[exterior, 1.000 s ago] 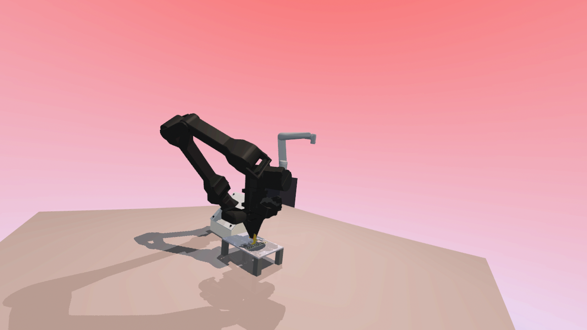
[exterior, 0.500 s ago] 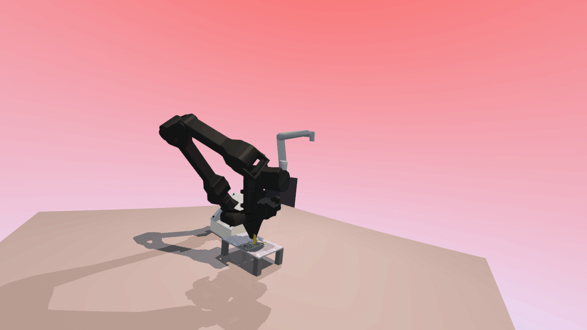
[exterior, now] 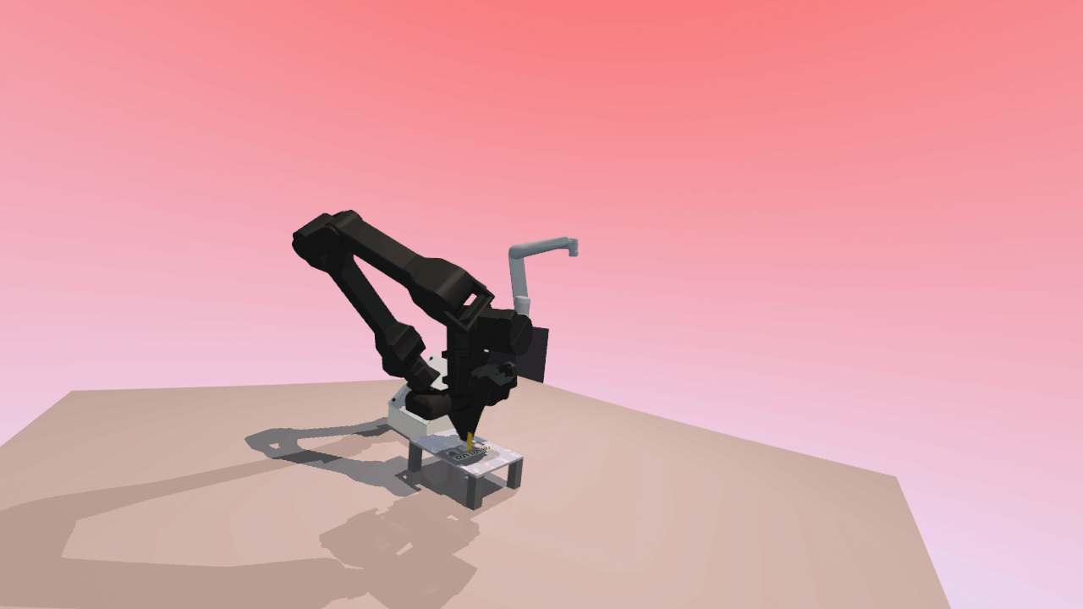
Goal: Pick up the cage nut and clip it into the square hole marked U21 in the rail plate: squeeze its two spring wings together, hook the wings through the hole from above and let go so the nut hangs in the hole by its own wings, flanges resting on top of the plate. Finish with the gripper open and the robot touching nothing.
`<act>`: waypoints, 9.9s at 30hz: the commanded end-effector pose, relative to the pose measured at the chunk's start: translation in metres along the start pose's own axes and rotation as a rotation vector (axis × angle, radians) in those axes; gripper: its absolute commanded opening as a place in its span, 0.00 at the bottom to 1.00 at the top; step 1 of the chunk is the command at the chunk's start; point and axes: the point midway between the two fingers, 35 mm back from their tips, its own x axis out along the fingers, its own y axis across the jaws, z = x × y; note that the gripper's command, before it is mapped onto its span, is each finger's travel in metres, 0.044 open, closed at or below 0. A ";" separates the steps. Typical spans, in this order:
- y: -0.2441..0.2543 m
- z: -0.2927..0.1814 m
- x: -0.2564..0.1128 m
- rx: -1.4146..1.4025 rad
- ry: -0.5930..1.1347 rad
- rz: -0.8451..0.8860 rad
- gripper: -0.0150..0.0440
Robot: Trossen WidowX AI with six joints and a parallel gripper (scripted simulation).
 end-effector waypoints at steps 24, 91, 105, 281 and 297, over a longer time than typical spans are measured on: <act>-0.001 0.001 0.000 -0.002 0.000 0.035 0.30; -0.008 0.002 0.001 -0.004 0.000 0.149 0.30; -0.009 0.002 0.002 -0.004 0.000 0.170 0.30; -0.022 0.000 0.006 -0.006 0.000 0.276 0.30; -0.021 0.000 0.006 -0.006 0.000 0.264 0.30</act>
